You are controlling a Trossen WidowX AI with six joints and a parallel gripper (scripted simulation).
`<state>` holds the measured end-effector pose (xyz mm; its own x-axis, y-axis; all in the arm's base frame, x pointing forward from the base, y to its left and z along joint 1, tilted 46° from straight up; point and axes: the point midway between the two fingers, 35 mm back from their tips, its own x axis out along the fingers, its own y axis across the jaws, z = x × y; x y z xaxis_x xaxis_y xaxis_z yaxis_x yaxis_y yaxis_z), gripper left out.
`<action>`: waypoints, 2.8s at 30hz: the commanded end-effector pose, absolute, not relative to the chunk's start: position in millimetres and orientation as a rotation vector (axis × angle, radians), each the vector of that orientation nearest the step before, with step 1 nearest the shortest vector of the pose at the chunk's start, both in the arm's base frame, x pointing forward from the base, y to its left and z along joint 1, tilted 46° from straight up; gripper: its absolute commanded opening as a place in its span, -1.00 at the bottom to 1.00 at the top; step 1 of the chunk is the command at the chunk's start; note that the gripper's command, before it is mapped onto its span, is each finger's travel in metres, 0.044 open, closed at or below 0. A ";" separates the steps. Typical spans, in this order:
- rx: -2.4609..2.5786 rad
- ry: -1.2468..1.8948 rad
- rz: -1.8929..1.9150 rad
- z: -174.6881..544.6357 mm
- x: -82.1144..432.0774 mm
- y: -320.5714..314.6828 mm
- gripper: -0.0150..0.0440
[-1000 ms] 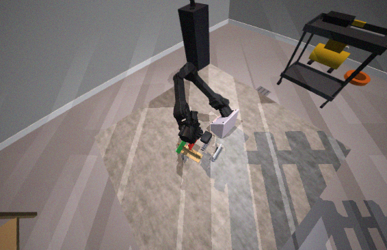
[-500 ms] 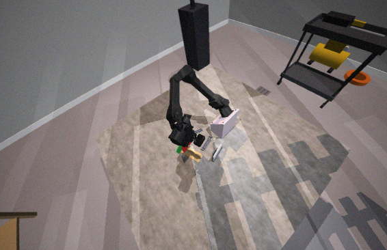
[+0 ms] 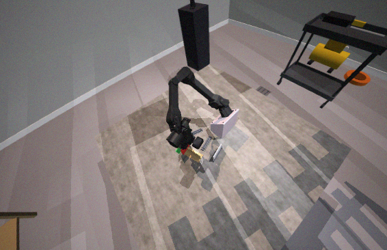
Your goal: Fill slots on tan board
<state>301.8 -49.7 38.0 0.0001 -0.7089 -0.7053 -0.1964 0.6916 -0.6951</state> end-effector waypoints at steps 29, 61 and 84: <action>-0.776 1.556 -0.472 22.2 301.4 -66.1 -0.49; -0.776 1.556 -0.473 8.1 301.5 -80.5 -0.49; -0.772 1.556 -0.474 0.0 301.4 -88.4 -0.45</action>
<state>301.3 -88.6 -0.2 -0.0025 -0.7112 -0.7030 -0.1985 0.6894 -0.6967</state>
